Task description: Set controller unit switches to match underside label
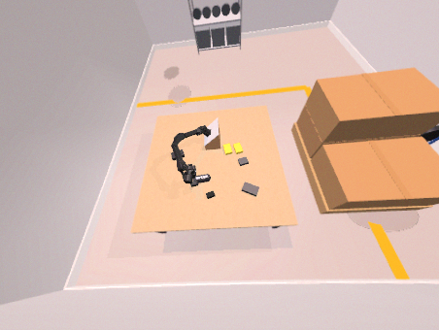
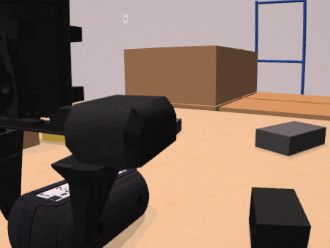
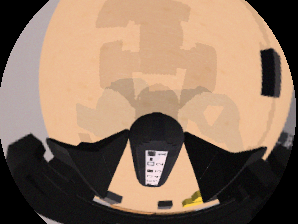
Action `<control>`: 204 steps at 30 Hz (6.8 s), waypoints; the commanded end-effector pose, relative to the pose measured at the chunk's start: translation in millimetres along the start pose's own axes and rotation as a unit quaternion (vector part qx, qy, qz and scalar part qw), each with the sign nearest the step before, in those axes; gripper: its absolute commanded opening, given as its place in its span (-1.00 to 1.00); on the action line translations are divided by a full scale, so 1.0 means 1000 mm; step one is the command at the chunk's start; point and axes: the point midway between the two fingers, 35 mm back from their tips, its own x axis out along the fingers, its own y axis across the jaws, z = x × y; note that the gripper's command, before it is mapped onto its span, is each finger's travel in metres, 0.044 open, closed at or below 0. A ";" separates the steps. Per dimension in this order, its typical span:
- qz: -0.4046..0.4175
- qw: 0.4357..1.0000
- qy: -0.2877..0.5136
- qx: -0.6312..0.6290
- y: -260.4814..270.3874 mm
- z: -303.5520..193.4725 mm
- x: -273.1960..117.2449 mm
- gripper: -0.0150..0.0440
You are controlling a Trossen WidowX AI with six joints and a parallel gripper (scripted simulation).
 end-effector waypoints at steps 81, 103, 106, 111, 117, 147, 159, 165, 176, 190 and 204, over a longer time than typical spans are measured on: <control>0.005 1.000 0.002 -0.002 0.000 -0.041 -0.057 0.65; 0.005 1.000 0.003 -0.003 0.000 -0.055 -0.068 0.65; 0.005 1.000 0.003 -0.003 0.000 -0.057 -0.070 0.65; 0.005 1.000 0.003 -0.003 0.000 -0.061 -0.072 0.65; 0.005 1.000 0.003 -0.003 0.000 -0.065 -0.074 0.65; 0.005 1.000 0.004 -0.003 -0.001 -0.087 -0.084 0.65; 0.005 1.000 0.004 -0.003 -0.001 -0.097 -0.087 0.65; 0.005 1.000 0.004 -0.003 -0.001 -0.102 -0.088 0.65; 0.005 1.000 0.005 -0.003 -0.001 -0.111 -0.090 0.65; 0.005 1.000 0.005 -0.003 -0.001 -0.122 -0.091 0.65; 0.005 1.000 0.005 -0.003 -0.001 -0.131 -0.092 0.65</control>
